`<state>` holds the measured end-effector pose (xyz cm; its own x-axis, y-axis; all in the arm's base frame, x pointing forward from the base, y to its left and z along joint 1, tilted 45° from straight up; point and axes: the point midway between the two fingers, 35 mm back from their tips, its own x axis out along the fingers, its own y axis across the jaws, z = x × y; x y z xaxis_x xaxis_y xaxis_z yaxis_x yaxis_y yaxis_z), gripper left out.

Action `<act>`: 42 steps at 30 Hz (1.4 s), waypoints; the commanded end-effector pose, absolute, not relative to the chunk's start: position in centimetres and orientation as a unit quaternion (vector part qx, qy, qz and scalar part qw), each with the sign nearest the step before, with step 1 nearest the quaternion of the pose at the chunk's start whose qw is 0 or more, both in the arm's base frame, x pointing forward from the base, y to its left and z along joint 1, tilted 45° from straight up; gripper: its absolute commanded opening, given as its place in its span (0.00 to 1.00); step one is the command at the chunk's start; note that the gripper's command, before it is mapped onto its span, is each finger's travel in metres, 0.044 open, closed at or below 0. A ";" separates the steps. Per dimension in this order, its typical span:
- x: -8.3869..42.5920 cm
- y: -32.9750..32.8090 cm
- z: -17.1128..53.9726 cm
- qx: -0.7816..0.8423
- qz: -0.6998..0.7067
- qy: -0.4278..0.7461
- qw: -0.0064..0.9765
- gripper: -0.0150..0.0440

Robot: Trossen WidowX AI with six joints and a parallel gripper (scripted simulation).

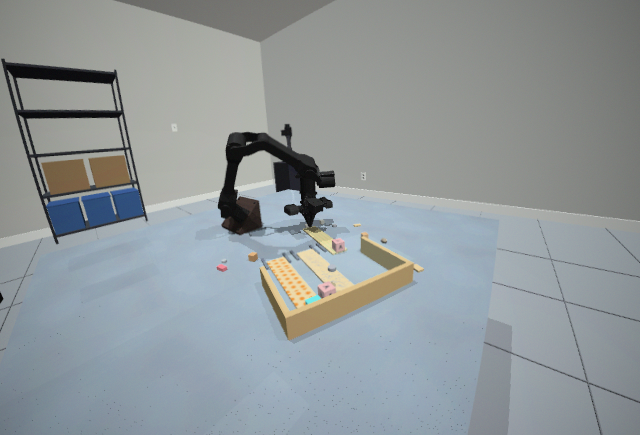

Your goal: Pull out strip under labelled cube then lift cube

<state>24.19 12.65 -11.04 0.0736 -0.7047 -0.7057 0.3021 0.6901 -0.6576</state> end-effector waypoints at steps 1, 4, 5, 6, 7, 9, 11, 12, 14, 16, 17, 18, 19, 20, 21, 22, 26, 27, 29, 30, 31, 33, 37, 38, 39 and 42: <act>24.4 15.0 -9.0 -0.164 -0.350 0.581 0.717 0.25; 24.4 15.0 -9.0 -0.164 -0.350 0.581 0.717 0.25; 24.4 15.0 -9.0 -0.164 -0.350 0.581 0.717 0.25; 24.7 14.9 -9.0 -0.160 -0.353 0.579 0.717 0.30; 25.4 14.7 -8.9 -0.149 -0.361 0.573 0.720 0.34; 26.4 14.5 -8.6 -0.135 -0.373 0.566 0.723 0.43; 26.9 14.4 -8.4 -0.135 -0.373 0.565 0.723 0.52; 27.3 14.3 -8.3 -0.135 -0.373 0.565 0.723 0.57; 28.0 14.2 -8.0 -0.135 -0.373 0.565 0.723 0.65; 28.7 14.1 -7.7 -0.135 -0.374 0.565 0.723 0.74; 28.9 14.1 -7.6 -0.135 -0.374 0.565 0.723 0.79; 29.4 14.0 -7.4 -0.135 -0.374 0.565 0.723 0.83; 29.6 14.0 -7.3 -0.135 -0.374 0.565 0.723 0.88; 29.9 14.0 -7.2 -0.135 -0.374 0.565 0.723 0.92; 30.2 13.9 -7.1 -0.135 -0.374 0.565 0.723 0.97; 30.5 13.9 -6.9 -0.135 -0.374 0.565 0.723 1.00; 31.8 13.8 -6.4 -0.135 -0.374 0.564 0.723 1.00; 32.1 13.7 -6.2 -0.135 -0.374 0.564 0.724 1.00; 32.8 13.8 -6.0 -0.135 -0.374 0.564 0.724 1.00; 33.2 13.7 -5.8 -0.135 -0.374 0.564 0.724 1.00; 33.5 13.7 -5.7 -0.135 -0.374 0.564 0.724 1.00; 34.2 13.7 -5.4 -0.135 -0.374 0.564 0.724 1.00; 35.6 13.6 -4.8 -0.135 -0.374 0.564 0.724 1.00; 35.9 13.6 -4.6 -0.135 -0.374 0.564 0.724 1.00; 36.2 13.6 -4.5 -0.135 -0.374 0.564 0.724 1.00; 37.3 13.5 -4.0 -0.135 -0.374 0.564 0.724 1.00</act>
